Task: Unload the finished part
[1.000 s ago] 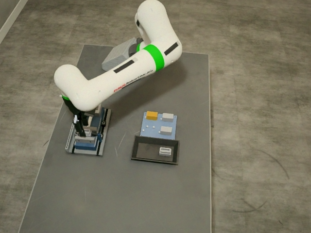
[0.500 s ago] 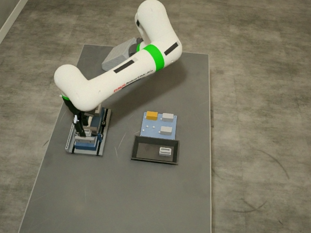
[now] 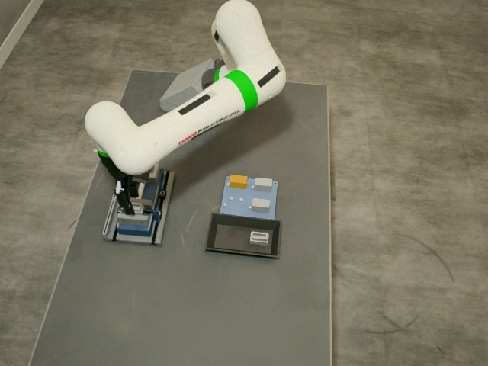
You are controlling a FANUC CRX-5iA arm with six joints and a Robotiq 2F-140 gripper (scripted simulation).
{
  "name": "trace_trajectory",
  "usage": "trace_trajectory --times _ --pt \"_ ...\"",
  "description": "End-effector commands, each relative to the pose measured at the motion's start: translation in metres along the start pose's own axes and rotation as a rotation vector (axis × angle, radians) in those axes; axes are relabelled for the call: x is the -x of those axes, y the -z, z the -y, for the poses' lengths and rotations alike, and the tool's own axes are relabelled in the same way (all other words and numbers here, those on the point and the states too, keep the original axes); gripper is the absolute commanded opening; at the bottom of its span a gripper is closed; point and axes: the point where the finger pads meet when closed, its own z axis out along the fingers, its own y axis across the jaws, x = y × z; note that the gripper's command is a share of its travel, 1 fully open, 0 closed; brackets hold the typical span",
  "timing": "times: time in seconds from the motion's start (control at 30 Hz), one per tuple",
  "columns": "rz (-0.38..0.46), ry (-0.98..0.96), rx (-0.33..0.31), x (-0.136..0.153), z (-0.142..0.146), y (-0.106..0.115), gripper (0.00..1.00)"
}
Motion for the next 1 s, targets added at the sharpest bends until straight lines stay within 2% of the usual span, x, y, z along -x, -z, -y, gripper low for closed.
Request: trace_trajectory --times 0.0,0.97 --pt "0.002 0.0 0.001 0.0003 -0.0002 0.0007 0.46" --pt "0.002 0.0 0.001 0.0004 -0.0002 -0.0085 0.46"
